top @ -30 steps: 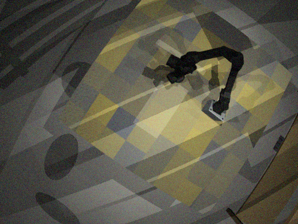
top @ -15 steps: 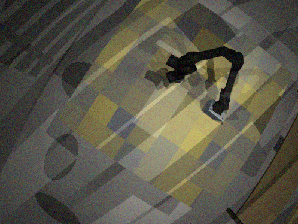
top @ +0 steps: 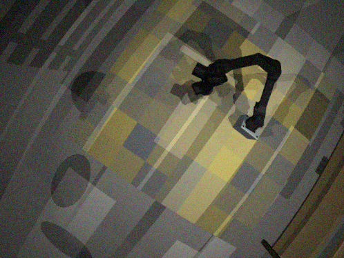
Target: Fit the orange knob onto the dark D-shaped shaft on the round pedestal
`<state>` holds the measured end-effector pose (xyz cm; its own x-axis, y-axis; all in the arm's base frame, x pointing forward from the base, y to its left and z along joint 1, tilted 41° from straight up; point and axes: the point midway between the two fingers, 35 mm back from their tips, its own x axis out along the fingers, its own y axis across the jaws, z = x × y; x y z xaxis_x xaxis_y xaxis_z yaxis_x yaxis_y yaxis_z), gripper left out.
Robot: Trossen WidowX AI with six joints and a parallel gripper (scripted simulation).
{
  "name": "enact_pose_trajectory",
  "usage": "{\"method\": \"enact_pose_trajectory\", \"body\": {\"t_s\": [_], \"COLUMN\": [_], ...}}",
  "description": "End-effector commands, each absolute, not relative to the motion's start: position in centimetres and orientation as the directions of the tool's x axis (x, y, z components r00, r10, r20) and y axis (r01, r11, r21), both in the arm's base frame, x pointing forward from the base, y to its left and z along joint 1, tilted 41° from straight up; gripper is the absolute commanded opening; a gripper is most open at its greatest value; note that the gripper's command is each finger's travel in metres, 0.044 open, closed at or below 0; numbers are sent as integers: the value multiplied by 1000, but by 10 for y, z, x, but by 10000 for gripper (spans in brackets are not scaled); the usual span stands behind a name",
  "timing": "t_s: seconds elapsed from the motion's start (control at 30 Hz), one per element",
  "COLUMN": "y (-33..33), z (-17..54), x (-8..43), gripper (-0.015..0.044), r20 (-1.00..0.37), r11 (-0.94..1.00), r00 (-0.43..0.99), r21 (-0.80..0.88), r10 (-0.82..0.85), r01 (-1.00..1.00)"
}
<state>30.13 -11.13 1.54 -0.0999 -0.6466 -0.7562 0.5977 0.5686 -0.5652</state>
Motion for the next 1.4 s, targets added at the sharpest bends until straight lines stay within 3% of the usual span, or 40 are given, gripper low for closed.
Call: {"method": "enact_pose_trajectory", "body": {"t_s": [0.0, 0.87, 1.1, 1.37], "y": [-112, -109, -110, -112], "z": [15, 17, 17, 16], "x": [302, 297, 298, 303], "gripper": [0, 0, 0, 0], "r20": [-753, -753, -753, -753], "r11": [566, 566, 454, 448], "r00": [-98, -98, -98, -98], "r21": [-566, -566, -489, -484], "r10": [-650, -650, -650, -650], "r01": [600, 599, 745, 752]}}
